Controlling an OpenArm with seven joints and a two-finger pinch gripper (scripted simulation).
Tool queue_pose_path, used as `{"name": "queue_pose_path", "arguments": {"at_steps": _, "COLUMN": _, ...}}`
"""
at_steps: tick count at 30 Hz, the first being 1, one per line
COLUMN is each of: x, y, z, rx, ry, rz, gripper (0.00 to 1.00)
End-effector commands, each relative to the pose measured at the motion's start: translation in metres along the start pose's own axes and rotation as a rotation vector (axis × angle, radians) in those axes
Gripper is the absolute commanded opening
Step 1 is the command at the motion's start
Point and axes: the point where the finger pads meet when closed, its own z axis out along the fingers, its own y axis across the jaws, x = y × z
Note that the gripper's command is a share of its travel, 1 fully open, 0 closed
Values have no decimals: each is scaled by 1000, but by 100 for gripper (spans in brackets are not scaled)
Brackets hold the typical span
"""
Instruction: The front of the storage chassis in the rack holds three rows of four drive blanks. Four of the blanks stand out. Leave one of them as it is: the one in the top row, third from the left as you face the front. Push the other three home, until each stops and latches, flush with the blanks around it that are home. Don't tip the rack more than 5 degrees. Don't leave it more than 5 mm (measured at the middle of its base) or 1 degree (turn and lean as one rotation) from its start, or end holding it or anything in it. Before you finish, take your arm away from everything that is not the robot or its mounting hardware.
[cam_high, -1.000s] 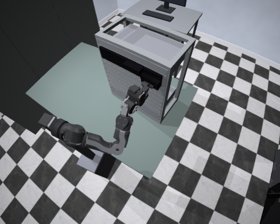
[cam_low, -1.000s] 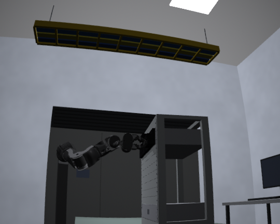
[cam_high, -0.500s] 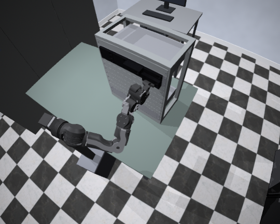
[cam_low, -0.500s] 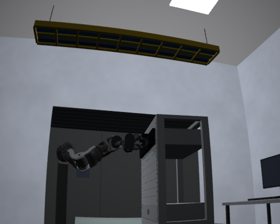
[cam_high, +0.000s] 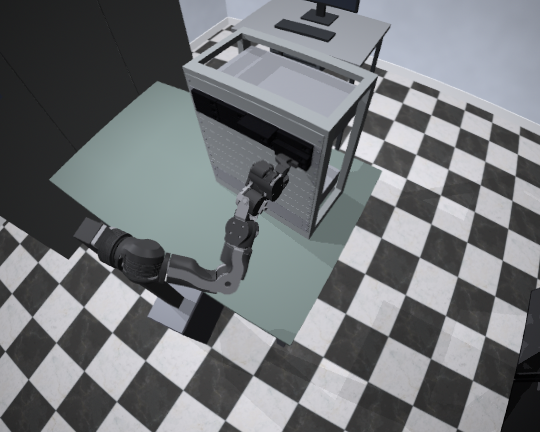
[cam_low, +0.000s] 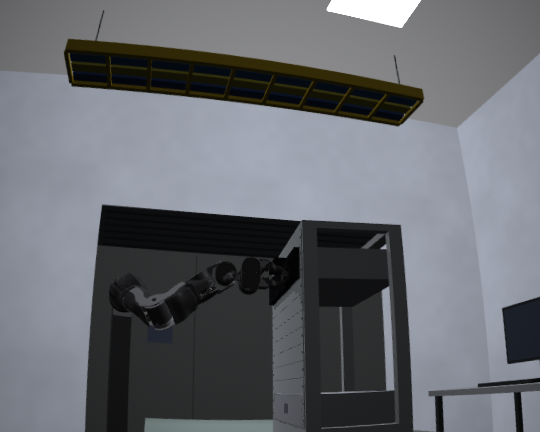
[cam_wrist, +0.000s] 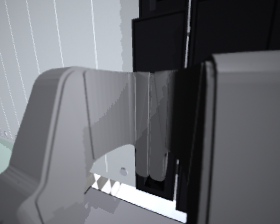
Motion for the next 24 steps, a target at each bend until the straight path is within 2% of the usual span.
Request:
{"name": "queue_pose_path", "arguments": {"at_steps": 1, "x": 3, "y": 1, "z": 1, "rx": -9, "ry": 13, "rz": -2, "gripper": 0}}
{"name": "queue_pose_path", "arguments": {"at_steps": 24, "x": 4, "y": 1, "z": 4, "rx": -9, "ry": 13, "rz": -2, "gripper": 0}}
